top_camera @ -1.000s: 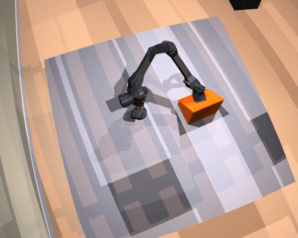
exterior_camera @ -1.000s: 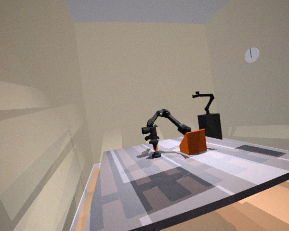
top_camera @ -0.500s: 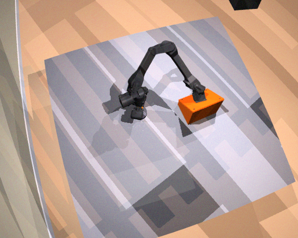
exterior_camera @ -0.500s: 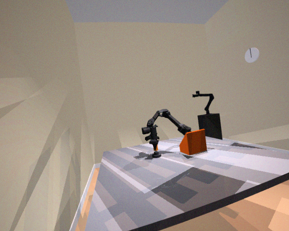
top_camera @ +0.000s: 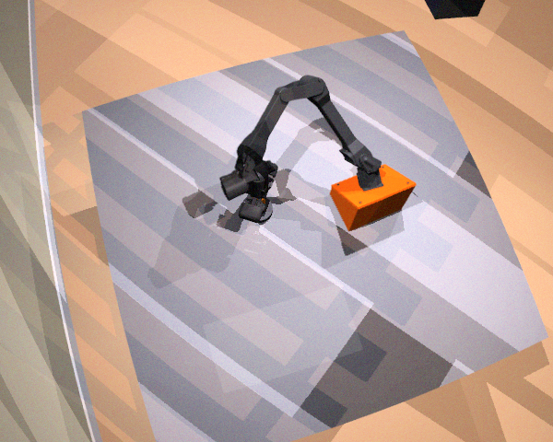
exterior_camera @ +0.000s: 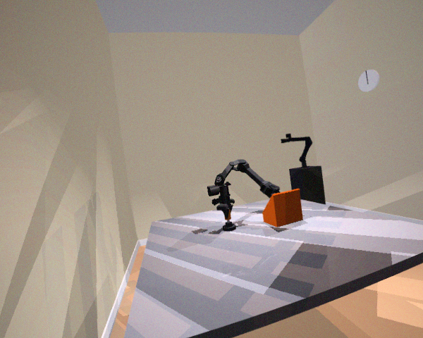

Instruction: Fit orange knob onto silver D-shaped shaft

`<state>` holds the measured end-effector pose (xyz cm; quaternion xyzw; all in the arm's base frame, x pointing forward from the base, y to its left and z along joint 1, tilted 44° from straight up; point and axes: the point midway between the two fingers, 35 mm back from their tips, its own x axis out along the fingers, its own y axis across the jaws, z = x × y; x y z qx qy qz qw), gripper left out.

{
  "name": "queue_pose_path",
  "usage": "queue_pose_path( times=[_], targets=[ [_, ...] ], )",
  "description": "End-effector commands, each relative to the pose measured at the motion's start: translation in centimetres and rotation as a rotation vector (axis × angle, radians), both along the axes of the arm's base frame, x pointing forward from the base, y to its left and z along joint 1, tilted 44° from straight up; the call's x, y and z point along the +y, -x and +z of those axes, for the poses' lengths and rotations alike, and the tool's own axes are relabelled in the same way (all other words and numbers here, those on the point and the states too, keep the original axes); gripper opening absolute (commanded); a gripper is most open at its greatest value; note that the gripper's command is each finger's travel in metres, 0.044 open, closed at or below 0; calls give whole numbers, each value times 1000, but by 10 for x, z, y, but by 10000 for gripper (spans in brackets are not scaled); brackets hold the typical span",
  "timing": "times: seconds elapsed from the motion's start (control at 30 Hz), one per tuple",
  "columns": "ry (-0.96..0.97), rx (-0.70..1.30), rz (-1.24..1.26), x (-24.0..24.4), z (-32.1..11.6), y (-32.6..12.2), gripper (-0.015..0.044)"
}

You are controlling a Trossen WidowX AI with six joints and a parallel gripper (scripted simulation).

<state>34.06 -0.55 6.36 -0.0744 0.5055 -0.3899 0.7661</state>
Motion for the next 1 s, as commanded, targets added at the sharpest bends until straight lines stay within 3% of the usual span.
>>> queue_pose_path(
  times=[0.0,0.97],
  targets=[
    [-12,-55,-57,-2,-1,-2,0],
    [-12,-55,-57,-3,-3,-1,0]
  ],
)
